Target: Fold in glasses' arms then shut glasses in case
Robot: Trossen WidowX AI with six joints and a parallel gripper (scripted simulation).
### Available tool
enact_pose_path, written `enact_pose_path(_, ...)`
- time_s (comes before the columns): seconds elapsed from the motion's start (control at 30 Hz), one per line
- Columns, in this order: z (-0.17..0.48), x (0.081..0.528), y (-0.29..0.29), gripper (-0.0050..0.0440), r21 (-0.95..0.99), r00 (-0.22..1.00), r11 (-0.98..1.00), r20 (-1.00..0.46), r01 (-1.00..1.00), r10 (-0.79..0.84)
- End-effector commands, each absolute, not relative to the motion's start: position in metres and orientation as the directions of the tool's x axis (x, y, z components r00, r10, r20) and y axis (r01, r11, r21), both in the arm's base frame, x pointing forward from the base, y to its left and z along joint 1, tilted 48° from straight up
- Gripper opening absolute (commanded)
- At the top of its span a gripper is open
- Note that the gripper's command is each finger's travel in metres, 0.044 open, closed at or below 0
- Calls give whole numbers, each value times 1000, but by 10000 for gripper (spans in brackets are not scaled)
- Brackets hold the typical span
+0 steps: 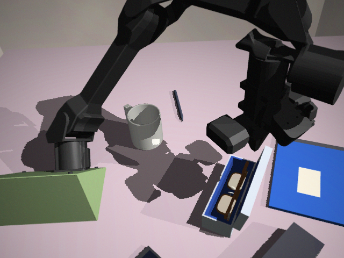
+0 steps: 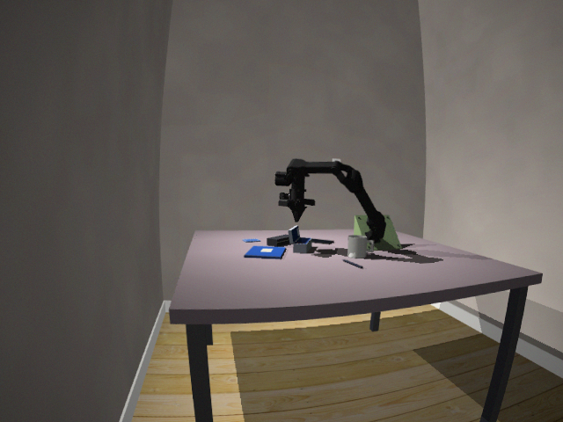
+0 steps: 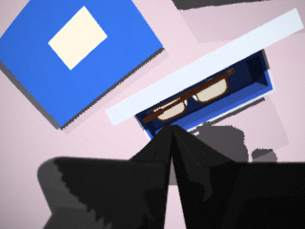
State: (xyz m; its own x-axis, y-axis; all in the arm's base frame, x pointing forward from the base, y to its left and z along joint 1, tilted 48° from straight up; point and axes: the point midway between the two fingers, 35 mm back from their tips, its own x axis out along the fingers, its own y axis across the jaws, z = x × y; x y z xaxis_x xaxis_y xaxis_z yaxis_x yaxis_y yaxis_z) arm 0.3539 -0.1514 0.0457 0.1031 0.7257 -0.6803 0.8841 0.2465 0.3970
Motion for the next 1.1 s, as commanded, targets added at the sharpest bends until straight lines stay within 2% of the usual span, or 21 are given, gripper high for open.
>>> enact_pose_path(0.0,42,356,-155,0,319,102,170,-683,932,723)
enact_pose_path(0.5,35,362,-162,0,2,104,-141,-687,990,719)
enact_pose_path(1.07,26,369,-170,0,-355,107,-465,-691,811,715)
